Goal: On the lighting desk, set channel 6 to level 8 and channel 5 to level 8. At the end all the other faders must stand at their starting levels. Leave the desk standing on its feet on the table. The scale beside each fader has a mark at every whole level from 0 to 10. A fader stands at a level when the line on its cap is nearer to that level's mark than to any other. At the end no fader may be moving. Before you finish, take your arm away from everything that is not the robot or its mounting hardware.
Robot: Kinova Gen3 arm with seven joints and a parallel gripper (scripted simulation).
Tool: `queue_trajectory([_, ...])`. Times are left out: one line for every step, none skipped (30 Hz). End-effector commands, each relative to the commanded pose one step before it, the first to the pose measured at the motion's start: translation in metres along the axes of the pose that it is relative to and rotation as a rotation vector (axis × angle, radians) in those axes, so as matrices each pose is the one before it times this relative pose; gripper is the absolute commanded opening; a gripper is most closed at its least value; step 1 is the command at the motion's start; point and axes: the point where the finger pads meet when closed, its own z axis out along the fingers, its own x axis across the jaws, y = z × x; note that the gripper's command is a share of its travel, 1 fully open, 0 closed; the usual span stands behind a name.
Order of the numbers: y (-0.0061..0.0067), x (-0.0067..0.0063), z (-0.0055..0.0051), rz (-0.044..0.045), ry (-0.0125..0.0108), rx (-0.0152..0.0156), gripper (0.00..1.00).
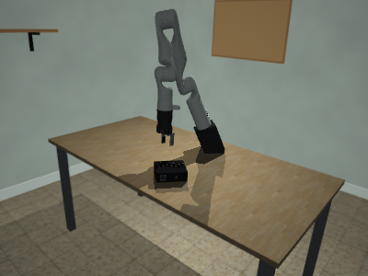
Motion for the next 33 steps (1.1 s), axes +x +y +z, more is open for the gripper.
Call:
queue_trajectory([-0.00371,0.00293,0.00033,0.01159,-0.00287,0.01017,1.0])
queue_trajectory([0.0,0.0,0.0,0.0,0.0,0.0,1.0])
queue_trajectory([-0.00289,-0.00021,0.00135,0.00238,-0.00564,0.00813,1.0])
queue_trajectory([0.0,0.0,0.0,0.0,0.0,0.0,1.0])
queue_trajectory([0.0,0.0,0.0,0.0,0.0,0.0,1.0])
queue_trajectory([0.0,0.0,0.0,0.0,0.0,0.0,1.0])
queue_trajectory([0.0,0.0,0.0,0.0,0.0,0.0,1.0])
queue_trajectory([-0.00251,-0.00019,0.00118,0.00207,-0.00495,0.00709,1.0])
queue_trajectory([0.0,0.0,0.0,0.0,0.0,0.0,1.0])
queue_trajectory([0.0,0.0,0.0,0.0,0.0,0.0,1.0])
queue_trajectory([0.0,0.0,0.0,0.0,0.0,0.0,1.0])
queue_trajectory([0.0,0.0,0.0,0.0,0.0,0.0,1.0])
queue_trajectory([0.0,0.0,0.0,0.0,0.0,0.0,1.0])
queue_trajectory([-0.00216,-0.00017,0.00101,0.00178,-0.00428,0.0061,1.0])
queue_trajectory([-0.00183,-0.00015,0.00086,0.00151,-0.00365,0.00517,1.0])
queue_trajectory([0.0,0.0,0.0,0.0,0.0,0.0,1.0])
queue_trajectory([0.0,0.0,0.0,0.0,0.0,0.0,1.0])
queue_trajectory([0.0,0.0,0.0,0.0,0.0,0.0,1.0])
queue_trajectory([0.0,0.0,0.0,0.0,0.0,0.0,1.0])
queue_trajectory([-0.00153,-0.00012,0.00072,0.00126,-0.00305,0.0043,1.0])
queue_trajectory([-0.00124,-0.0001,0.00058,0.00102,-0.00249,0.0035,1.0])
queue_trajectory([0.0,0.0,0.0,0.0,0.0,0.0,1.0])
queue_trajectory([0.0,0.0,0.0,0.0,0.0,0.0,1.0])
queue_trajectory([0.0,0.0,0.0,0.0,0.0,0.0,1.0])
queue_trajectory([-0.00098,-0.00008,0.00046,0.00081,-0.00197,0.00277,1.0])
queue_trajectory([-0.00075,-0.00006,0.00035,0.00062,-0.00151,0.00212,1.0])
queue_trajectory([0.0,0.0,0.0,0.0,0.0,0.0,1.0])
queue_trajectory([0.0,0.0,0.0,0.0,0.0,0.0,1.0])
queue_trajectory([0.0,0.0,0.0,0.0,0.0,0.0,1.0])
queue_trajectory([0.0,0.0,0.0,0.0,0.0,0.0,1.0])
queue_trajectory([-0.00055,-0.00005,0.00026,0.00045,-0.0011,0.00154,1.0])
queue_trajectory([-0.00037,-0.00003,0.00018,0.00031,-0.00075,0.00105,1.0])
queue_trajectory([-0.00023,-0.00002,0.00011,0.00019,-0.00046,0.00065,1.0])
